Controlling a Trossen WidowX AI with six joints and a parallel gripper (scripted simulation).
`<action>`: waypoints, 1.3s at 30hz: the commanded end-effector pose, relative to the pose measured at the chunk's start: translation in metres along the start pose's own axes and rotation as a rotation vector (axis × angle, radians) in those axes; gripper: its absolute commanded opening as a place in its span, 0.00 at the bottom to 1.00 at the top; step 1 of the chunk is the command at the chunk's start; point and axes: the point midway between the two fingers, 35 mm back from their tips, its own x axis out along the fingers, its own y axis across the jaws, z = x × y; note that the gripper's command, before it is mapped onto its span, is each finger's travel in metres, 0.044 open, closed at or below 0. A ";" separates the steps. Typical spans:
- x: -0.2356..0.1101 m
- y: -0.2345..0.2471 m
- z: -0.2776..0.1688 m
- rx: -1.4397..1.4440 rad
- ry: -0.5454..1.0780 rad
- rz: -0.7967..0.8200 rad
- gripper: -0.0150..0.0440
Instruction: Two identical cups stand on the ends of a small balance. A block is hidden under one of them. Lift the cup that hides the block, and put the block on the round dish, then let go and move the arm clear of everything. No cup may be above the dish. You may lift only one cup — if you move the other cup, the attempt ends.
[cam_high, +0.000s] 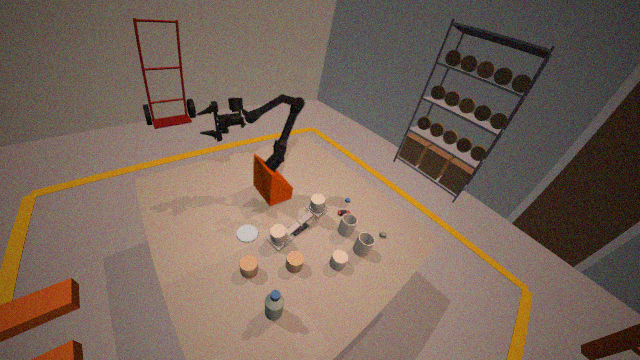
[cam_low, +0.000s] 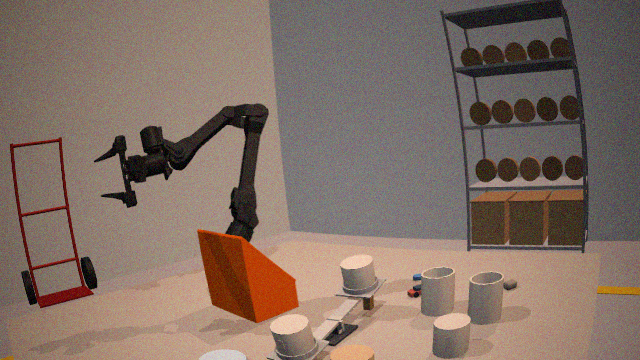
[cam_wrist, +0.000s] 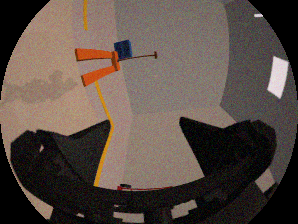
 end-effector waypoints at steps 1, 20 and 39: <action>-0.004 0.006 0.038 0.017 -0.120 0.049 1.00; -0.067 0.061 0.200 0.077 -0.632 0.440 1.00; -0.195 0.134 0.290 0.151 -0.902 1.036 1.00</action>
